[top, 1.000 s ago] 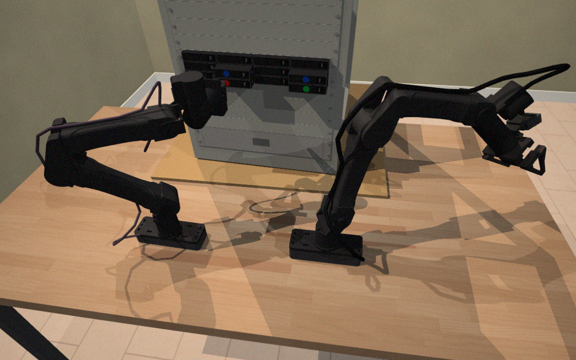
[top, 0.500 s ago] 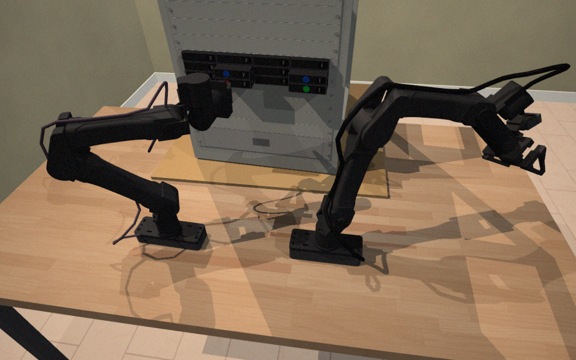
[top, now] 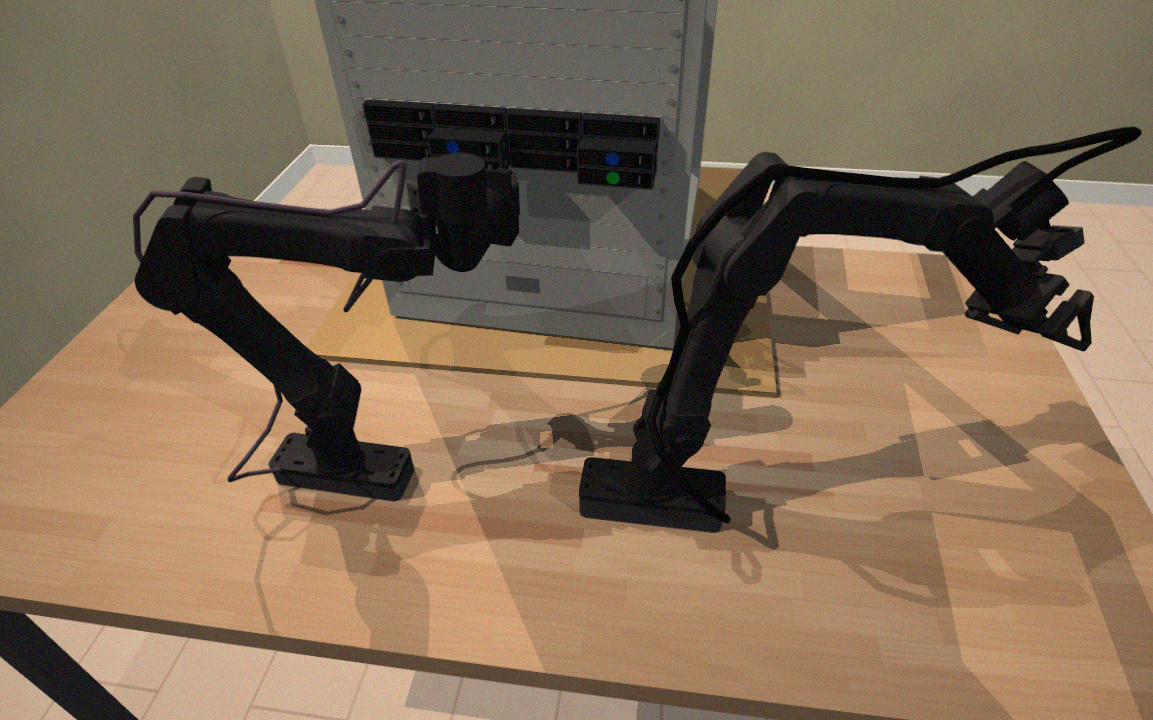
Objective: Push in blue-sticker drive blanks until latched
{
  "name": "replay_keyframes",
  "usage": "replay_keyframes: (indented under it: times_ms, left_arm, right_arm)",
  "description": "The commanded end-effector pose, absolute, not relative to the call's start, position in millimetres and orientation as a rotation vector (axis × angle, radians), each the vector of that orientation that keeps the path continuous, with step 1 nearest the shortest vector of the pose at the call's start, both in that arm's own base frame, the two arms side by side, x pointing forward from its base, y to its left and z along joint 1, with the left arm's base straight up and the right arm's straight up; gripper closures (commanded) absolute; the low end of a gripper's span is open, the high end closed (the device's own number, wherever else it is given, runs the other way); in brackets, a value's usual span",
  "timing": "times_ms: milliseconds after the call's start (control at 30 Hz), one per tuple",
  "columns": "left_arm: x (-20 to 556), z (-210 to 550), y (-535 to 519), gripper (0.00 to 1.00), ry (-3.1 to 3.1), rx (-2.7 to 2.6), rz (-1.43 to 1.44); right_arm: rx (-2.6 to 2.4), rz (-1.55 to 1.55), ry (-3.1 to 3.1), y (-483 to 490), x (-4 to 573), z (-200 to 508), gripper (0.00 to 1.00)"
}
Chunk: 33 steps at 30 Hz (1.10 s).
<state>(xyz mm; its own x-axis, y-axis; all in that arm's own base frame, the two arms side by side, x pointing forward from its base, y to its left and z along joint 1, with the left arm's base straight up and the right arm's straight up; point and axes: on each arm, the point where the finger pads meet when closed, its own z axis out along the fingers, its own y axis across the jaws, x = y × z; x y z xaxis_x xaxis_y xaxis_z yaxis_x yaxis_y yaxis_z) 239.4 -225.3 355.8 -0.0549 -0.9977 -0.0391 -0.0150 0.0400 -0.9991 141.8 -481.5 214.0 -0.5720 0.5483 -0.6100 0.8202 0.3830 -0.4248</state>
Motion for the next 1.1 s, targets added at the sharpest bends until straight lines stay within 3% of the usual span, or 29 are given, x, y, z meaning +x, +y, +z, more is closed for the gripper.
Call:
replay_keyframes:
  times_ms: [0, 600, 1067]
  left_arm:
    - [235, 374, -243, 1.00, 1.211, -1.208, -1.245]
    - [220, 376, -346, 1.00, 1.212, -1.213, -1.246]
    - [220, 384, -353, 1.00, 1.205, -1.218, -1.242]
  right_arm:
    - [1.182, -1.032, 2.251, -483, 142, 224, 0.00]
    - [1.182, -1.032, 2.251, -483, 142, 224, 0.00]
    - [1.182, -1.032, 2.251, -483, 142, 224, 0.00]
